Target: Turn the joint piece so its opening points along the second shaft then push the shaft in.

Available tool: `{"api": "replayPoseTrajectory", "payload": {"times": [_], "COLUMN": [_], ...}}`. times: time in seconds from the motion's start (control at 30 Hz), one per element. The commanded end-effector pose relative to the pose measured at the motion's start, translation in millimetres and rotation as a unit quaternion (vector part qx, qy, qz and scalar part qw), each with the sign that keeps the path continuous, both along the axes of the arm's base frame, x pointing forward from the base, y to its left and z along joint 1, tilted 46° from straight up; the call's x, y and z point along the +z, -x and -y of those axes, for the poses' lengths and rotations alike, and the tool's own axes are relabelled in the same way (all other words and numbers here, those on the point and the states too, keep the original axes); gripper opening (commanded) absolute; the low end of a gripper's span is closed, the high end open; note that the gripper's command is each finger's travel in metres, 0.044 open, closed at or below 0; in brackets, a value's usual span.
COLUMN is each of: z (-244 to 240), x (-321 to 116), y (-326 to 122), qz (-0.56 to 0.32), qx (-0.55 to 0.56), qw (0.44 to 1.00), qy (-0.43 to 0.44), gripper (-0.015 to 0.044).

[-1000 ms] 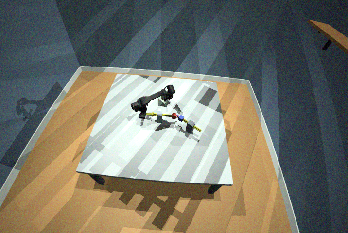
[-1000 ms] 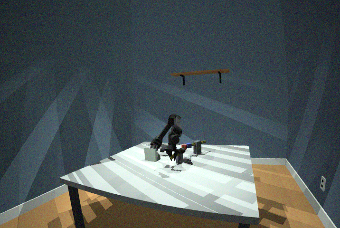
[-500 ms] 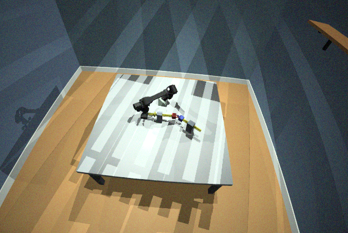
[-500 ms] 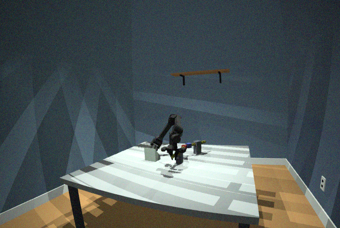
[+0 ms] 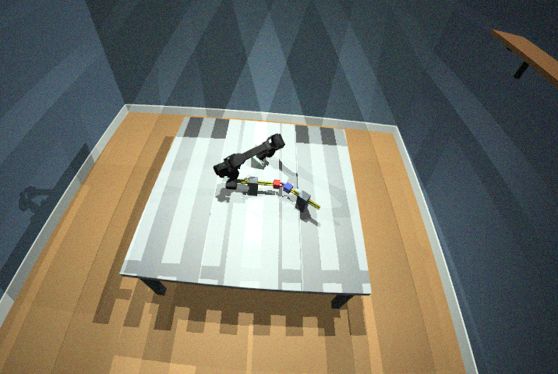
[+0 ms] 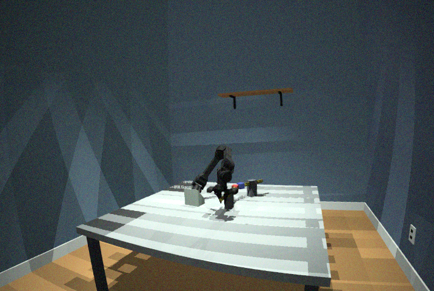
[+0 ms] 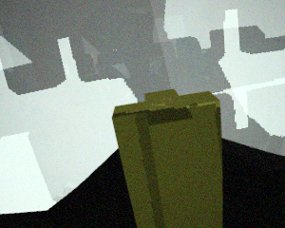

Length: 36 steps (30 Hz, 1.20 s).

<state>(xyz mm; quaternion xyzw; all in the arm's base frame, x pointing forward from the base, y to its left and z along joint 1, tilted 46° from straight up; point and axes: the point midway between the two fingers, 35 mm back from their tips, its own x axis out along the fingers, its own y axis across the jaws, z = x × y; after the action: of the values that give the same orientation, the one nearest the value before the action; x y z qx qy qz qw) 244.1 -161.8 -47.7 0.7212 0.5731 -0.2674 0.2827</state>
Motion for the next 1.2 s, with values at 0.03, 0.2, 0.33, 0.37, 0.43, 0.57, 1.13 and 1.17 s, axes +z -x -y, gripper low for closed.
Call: {"api": "replayPoseTrajectory", "payload": {"times": [0.03, 0.2, 0.33, 0.37, 0.43, 0.57, 1.13, 1.17], "z": [-0.1, -0.1, -0.1, -0.1, -0.1, -0.1, -0.1, -0.1], "x": [-0.1, -0.1, -0.1, -0.1, -0.1, -0.1, -0.1, -0.1], "y": [0.0, 0.0, 0.0, 0.0, 0.0, 0.0, 0.0, 0.0], "qz": [-0.001, -0.001, -0.001, -0.001, -0.001, -0.001, -0.001, -0.001], "qx": [0.001, 0.001, 0.001, 0.001, 0.001, 0.001, 0.001, 0.001], "qw": [1.0, 1.0, 1.0, 1.0, 1.0, 1.0, 1.0, 1.0], "qy": [0.0, 0.0, 0.0, 0.0, 0.0, 0.0, 0.0, 0.0], "gripper": [0.0, 0.0026, 0.0067, 0.0067, 0.0067, 0.0172, 0.044, 0.044]}}
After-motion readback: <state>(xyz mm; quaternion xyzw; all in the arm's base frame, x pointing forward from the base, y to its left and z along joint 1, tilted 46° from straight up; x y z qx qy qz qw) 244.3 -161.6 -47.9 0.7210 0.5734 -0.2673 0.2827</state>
